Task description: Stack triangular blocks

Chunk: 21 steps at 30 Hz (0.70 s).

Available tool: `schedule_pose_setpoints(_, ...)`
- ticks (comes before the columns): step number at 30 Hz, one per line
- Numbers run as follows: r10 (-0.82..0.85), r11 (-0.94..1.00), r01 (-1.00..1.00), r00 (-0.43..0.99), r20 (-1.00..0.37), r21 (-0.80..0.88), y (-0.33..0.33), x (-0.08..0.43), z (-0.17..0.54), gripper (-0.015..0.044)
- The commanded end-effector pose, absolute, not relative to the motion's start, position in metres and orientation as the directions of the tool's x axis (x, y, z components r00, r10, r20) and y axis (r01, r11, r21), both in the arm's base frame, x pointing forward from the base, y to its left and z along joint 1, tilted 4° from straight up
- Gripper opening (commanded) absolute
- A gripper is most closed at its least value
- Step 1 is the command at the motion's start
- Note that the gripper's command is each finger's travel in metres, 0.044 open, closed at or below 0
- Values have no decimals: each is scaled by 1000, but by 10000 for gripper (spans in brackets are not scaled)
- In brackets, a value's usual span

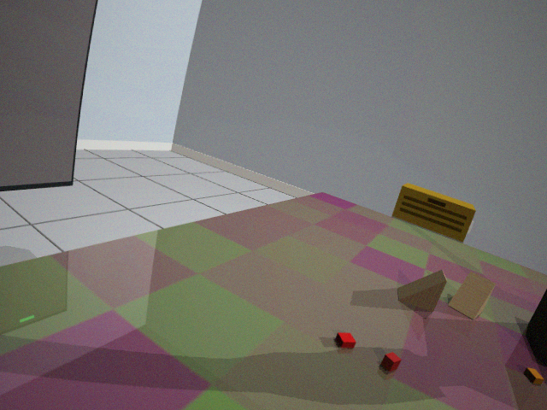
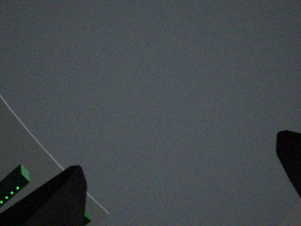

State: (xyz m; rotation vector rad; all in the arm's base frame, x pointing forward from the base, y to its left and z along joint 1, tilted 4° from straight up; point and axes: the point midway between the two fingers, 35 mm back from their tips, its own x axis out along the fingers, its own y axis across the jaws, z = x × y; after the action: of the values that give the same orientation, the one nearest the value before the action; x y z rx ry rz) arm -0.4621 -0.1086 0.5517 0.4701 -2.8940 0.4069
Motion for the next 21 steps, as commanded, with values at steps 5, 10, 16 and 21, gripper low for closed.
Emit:
schedule_pose_setpoints(5,-391,834,-439,-898,201,-336,-152,-444,547,440)
schedule_pose_setpoints(10,-529,712,-509,-842,108,-484,-224,-428,515,440)
schedule_pose_setpoints(16,-661,609,-546,-750,13,-576,-296,-385,489,440)
schedule_pose_setpoints(21,-756,512,-518,-651,-74,-685,-352,-347,459,440)
